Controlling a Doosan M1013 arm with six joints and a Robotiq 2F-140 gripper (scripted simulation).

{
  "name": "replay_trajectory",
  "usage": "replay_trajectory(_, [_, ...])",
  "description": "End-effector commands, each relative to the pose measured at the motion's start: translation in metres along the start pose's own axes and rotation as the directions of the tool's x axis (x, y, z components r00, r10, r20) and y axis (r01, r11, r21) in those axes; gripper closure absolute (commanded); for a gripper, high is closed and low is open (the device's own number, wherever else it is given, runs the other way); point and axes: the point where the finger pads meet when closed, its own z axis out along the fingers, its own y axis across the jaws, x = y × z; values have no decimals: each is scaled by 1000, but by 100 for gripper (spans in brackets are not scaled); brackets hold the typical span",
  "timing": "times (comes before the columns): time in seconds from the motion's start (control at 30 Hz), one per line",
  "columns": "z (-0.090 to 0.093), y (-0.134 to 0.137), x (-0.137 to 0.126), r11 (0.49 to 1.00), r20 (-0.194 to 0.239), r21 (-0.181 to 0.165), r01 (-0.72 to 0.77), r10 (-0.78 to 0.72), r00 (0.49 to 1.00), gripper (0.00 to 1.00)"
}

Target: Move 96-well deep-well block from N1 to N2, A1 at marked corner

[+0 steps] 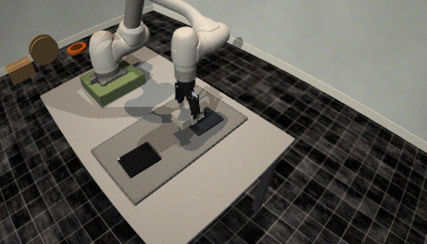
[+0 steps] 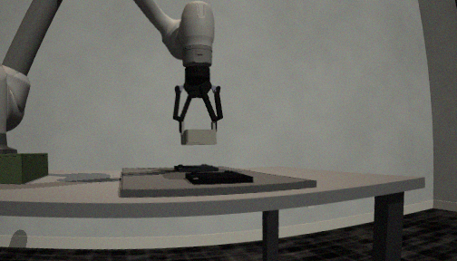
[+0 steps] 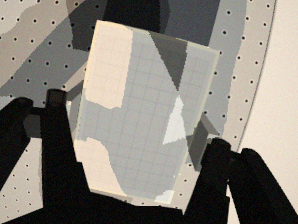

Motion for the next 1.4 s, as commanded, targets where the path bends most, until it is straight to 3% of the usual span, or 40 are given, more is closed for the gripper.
replay_trajectory(0.0, [0,0,8,1000,0,0,0,0,1000,100])
replay_trajectory(0.93, [0,2,94,1000,0,0,0,0,1000,100])
replay_trajectory(1.37, [0,2,95,1000,0,0,0,0,1000,100])
